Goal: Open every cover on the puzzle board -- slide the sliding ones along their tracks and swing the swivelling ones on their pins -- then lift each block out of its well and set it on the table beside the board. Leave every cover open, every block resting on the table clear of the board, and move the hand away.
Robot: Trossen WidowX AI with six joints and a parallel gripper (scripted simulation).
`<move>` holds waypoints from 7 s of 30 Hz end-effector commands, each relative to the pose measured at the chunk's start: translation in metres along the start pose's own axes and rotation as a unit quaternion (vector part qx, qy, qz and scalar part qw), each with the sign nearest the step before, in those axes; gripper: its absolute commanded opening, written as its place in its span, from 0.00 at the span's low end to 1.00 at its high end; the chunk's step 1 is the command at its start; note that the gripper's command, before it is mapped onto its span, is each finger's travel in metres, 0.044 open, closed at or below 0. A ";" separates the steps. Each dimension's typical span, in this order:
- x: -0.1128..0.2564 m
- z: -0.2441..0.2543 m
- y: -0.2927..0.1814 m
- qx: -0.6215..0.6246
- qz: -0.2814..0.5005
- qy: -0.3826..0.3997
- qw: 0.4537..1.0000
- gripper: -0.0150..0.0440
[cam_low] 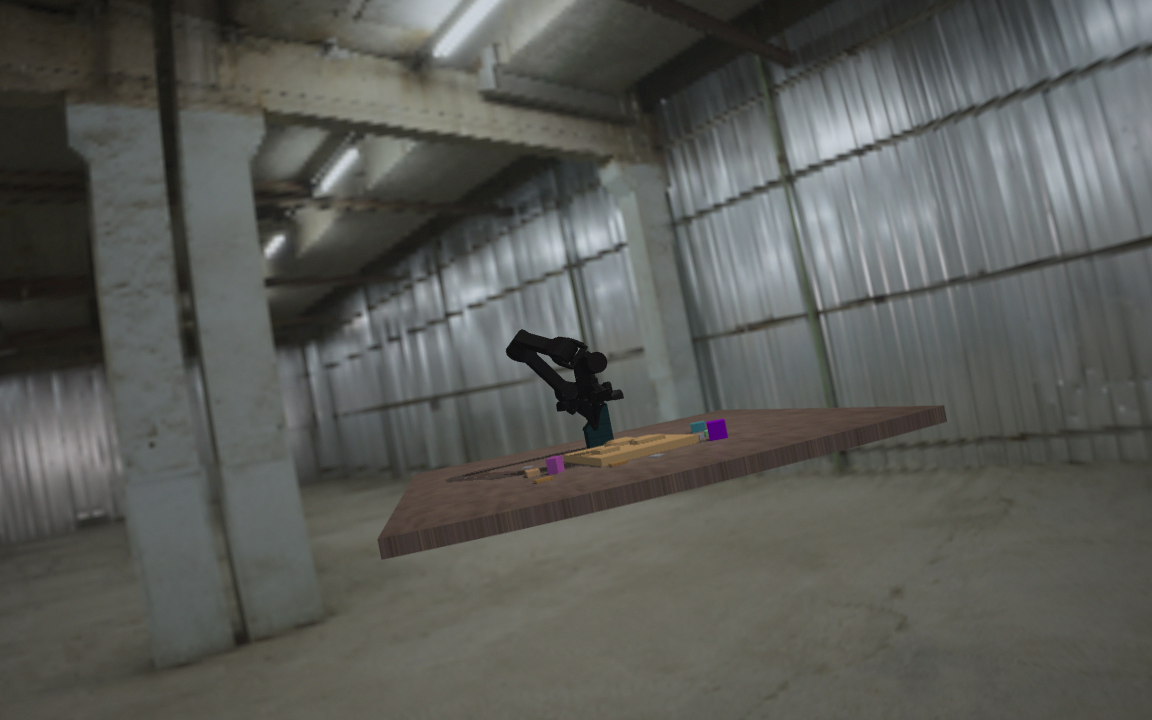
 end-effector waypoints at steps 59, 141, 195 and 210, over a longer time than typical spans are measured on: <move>-0.056 -0.001 -0.001 0.000 0.001 -0.003 1.000 0.25; -0.057 -0.002 0.077 -0.002 -0.001 -0.003 1.000 0.25; -0.003 0.013 0.062 0.129 0.001 -0.001 0.992 0.25; 0.006 0.038 0.000 0.395 -0.002 0.001 0.919 0.25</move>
Point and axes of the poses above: the point midway between the two fingers, 35 mm back from their tips, its own x axis back along the fingers, its own z axis across the jaws, y = z × x, the point moved 9 cm from there along x, back along the fingers, and after that the axes turned 1 degree about -x, right-handed, at the moved point
